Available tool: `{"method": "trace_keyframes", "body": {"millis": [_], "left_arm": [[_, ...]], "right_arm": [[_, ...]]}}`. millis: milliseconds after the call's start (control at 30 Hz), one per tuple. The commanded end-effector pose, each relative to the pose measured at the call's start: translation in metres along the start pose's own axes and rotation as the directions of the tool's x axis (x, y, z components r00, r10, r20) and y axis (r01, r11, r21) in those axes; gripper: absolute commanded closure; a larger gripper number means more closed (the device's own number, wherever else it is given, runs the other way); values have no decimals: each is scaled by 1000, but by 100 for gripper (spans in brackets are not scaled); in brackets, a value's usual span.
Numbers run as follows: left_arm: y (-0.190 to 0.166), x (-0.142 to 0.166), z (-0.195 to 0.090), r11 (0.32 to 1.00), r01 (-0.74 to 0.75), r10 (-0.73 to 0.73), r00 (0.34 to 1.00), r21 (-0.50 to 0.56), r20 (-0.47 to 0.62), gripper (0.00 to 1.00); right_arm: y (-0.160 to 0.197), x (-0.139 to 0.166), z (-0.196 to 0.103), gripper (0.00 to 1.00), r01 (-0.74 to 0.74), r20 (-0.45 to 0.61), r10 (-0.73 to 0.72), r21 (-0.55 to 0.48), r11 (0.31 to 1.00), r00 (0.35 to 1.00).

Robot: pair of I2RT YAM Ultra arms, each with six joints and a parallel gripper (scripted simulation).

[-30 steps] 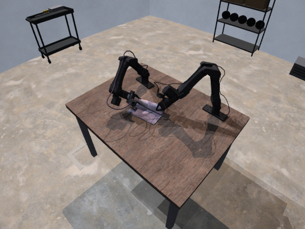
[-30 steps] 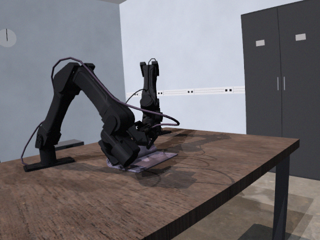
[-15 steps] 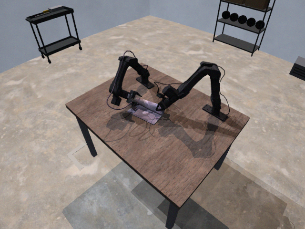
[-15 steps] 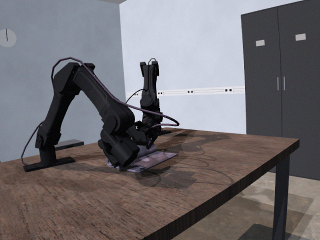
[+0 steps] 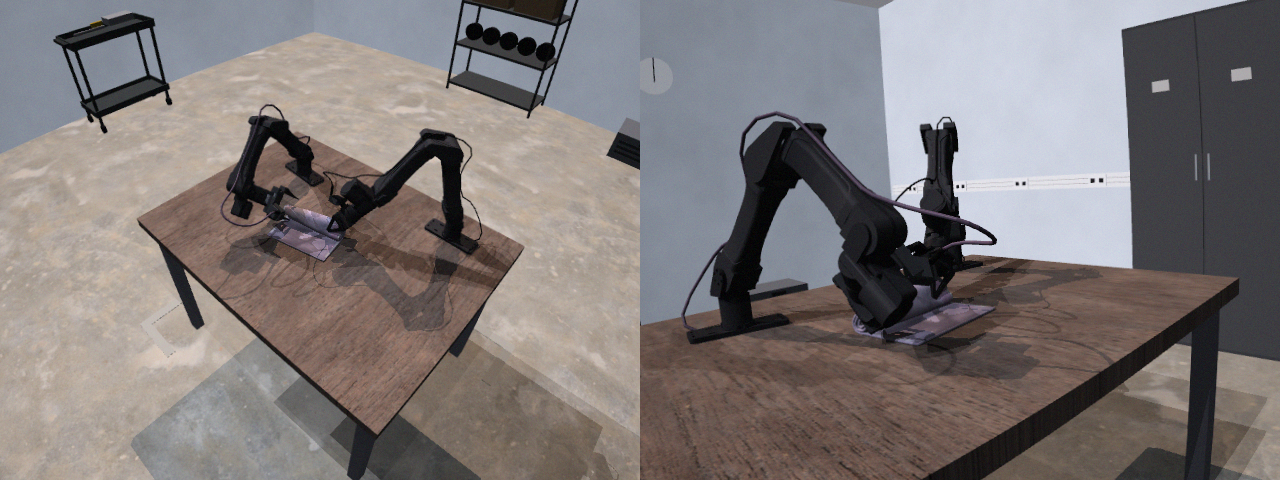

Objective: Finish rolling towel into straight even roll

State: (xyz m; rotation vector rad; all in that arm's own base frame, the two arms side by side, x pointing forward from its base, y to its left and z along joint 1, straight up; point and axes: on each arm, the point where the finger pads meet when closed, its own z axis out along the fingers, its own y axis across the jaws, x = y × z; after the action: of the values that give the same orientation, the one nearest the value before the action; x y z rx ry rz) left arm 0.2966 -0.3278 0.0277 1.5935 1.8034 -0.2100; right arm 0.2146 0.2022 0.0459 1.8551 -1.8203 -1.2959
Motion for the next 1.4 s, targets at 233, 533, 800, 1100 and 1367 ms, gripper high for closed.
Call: {"method": "trace_keyframes", "body": {"millis": [233, 533, 800, 1100, 1367], "left_arm": [[0, -8, -1, 981, 122, -124, 992, 151, 1, 66], [1, -9, -3, 912, 258, -260, 965, 319, -39, 66], [2, -11, -5, 801, 378, -377, 921, 465, -99, 66], [3, -12, -7, 640, 486, -481, 857, 594, -183, 66], [3, -13, -8, 514, 545, -536, 807, 663, -248, 66]], "right_arm": [[-1, -9, -65, 15, 51, 4, -51, 19, 999, 999], [1, -10, -67, 13, 92, 5, -93, 71, 993, 996], [10, -12, -56, 10, 244, -13, -250, 269, 931, 968], [23, -15, -40, 7, 435, -97, -457, 531, 728, 884], [32, -18, -28, 4, 531, -194, -571, 675, 512, 797]]}}
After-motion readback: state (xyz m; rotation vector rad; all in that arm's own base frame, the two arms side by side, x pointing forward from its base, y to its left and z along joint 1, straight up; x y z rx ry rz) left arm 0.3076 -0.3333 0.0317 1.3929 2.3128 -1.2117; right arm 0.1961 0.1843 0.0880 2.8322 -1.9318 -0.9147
